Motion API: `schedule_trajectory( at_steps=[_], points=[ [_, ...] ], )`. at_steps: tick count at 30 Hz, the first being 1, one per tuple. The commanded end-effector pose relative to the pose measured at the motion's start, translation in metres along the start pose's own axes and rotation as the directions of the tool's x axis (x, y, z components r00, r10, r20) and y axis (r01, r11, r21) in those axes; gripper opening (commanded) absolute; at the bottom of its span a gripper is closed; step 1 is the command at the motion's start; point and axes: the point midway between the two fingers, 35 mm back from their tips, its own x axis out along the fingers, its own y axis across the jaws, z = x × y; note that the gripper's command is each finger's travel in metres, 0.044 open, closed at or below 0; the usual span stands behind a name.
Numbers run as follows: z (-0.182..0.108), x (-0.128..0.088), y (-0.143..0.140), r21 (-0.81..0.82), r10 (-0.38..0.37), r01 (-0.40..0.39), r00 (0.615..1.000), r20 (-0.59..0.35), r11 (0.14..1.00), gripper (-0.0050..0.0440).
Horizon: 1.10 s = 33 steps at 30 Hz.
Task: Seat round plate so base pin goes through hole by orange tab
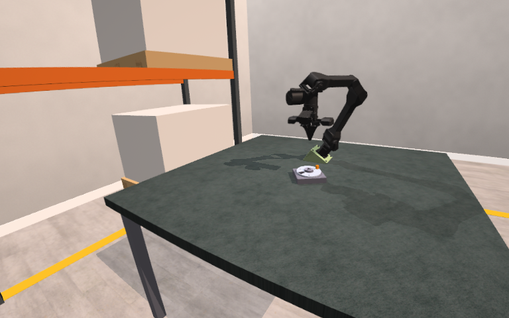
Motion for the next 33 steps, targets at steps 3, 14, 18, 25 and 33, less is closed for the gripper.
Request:
schedule_trajectory(
  at_steps=[3, 14, 18, 25, 33],
  points=[
    [0.002, -0.004, 0.000, -0.010, -0.013, 0.013, 1.000, 0.011, 1.000, -0.0050],
    [0.002, 0.013, 0.013, -0.008, -0.013, 0.013, 1.000, 0.012, 1.000, -0.0050],
    [-0.001, 0.058, 0.044, -0.009, -0.010, 0.010, 1.000, 0.012, 1.000, -0.0050],
    [-0.005, 0.074, 0.054, -0.010, -0.005, 0.005, 1.000, 0.011, 1.000, -0.0050],
    [-0.004, 0.089, 0.053, -0.005, -0.003, 0.003, 1.000, 0.005, 1.000, -0.0050]
  ],
)
